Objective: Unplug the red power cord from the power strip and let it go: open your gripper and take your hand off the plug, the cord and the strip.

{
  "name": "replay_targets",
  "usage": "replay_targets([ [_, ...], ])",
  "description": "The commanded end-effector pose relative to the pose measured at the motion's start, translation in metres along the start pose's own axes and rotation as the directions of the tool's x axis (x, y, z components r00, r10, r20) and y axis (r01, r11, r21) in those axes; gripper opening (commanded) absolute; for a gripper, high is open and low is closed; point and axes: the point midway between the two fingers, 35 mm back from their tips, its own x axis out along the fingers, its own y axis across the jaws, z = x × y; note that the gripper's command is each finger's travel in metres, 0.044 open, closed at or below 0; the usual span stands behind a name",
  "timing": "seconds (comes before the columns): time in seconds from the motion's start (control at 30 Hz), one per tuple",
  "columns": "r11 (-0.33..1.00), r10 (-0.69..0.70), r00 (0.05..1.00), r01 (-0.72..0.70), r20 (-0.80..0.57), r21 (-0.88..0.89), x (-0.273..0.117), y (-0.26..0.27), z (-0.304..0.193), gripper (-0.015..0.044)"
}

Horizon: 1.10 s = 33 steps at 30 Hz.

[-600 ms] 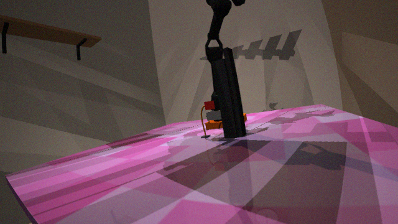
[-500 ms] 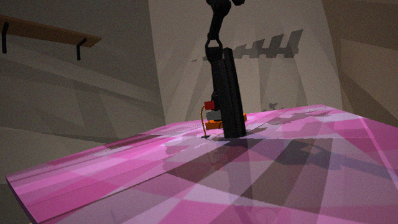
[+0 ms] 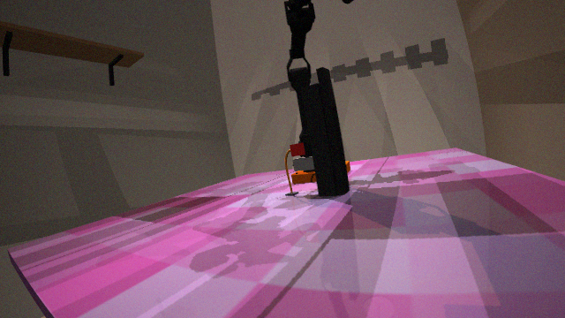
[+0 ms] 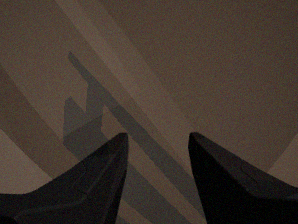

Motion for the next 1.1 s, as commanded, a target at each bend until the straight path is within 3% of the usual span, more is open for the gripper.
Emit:
replay_targets([
  [0.0, 0.952, -0.047, 0.985, 0.094, -0.164, 0.292, -0.018, -0.002, -0.038, 0.0160],
  [0.13, 0.755, -0.068, 0.921, 0.299, -0.383, 0.583, -0.050, 0.004, -0.090, 0.0160],
  [0.27, 0.446, -0.048, 0.806, 0.546, -0.590, 0.709, -0.092, 0.019, -0.137, 0.0160],
  [0.4, 0.085, 0.013, 0.647, 0.759, -0.762, 0.645, -0.142, 0.044, -0.175, 0.0160],
  [0.57, -0.337, 0.142, 0.405, 0.878, -0.903, 0.340, -0.213, 0.086, -0.205, 0.0160],
  [0.67, -0.533, 0.241, 0.249, 0.842, -0.938, 0.086, -0.256, 0.116, -0.212, 0.0160],
  [0.8, -0.697, 0.388, 0.044, 0.667, -0.921, -0.262, -0.313, 0.159, -0.208, 0.0160],
  [0.93, -0.745, 0.538, -0.141, 0.380, -0.831, -0.548, -0.364, 0.203, -0.189, 0.0160],
  [1.07, -0.698, 0.677, -0.292, 0.034, -0.676, -0.715, -0.407, 0.246, -0.156, 0.0160],
])
